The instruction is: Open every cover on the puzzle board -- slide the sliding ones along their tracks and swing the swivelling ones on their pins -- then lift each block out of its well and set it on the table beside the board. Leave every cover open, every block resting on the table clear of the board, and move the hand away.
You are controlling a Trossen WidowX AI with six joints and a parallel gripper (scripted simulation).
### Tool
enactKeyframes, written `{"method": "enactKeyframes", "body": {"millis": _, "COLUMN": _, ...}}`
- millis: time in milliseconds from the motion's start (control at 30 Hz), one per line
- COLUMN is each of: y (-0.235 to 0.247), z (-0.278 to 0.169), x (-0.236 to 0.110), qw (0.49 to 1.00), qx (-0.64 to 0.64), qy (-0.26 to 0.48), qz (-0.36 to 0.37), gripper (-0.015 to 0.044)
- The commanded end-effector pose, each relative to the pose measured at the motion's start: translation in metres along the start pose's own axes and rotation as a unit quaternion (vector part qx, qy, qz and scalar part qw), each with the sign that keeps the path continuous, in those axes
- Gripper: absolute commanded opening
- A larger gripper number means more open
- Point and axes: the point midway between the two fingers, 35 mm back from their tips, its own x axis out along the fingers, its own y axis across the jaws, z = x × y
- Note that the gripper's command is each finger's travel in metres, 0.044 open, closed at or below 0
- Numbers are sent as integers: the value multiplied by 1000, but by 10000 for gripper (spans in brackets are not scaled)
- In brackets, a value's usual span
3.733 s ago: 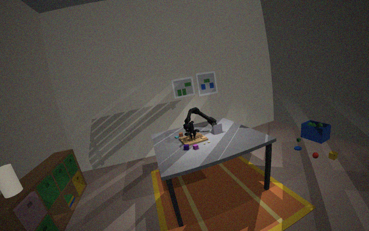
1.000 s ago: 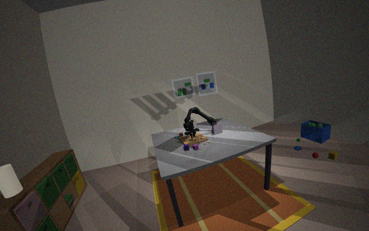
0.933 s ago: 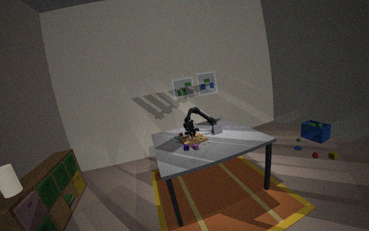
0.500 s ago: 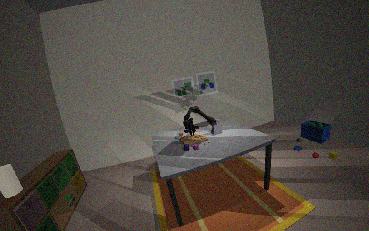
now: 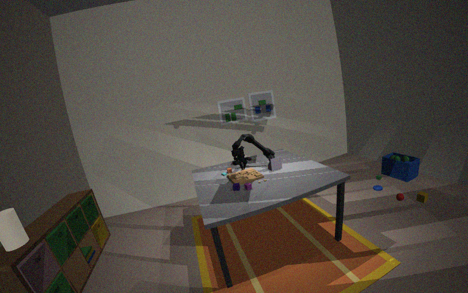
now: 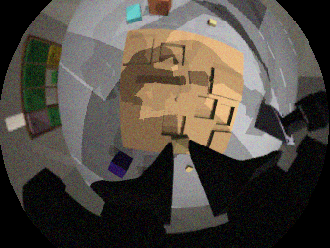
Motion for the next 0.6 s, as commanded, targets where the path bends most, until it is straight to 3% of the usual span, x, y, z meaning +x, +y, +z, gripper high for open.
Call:
{"method": "enactKeyframes", "body": {"millis": 0, "y": -4, "z": 15, "x": 0, "qw": 1000, "qx": -1, "qy": 2, "qz": -3, "gripper": 80}}
{"method": "enactKeyframes", "body": {"millis": 567, "y": -25, "z": 80, "x": -4, "qw": 1000, "qx": -3, "qy": 10, "qz": -1, "gripper": 80}}
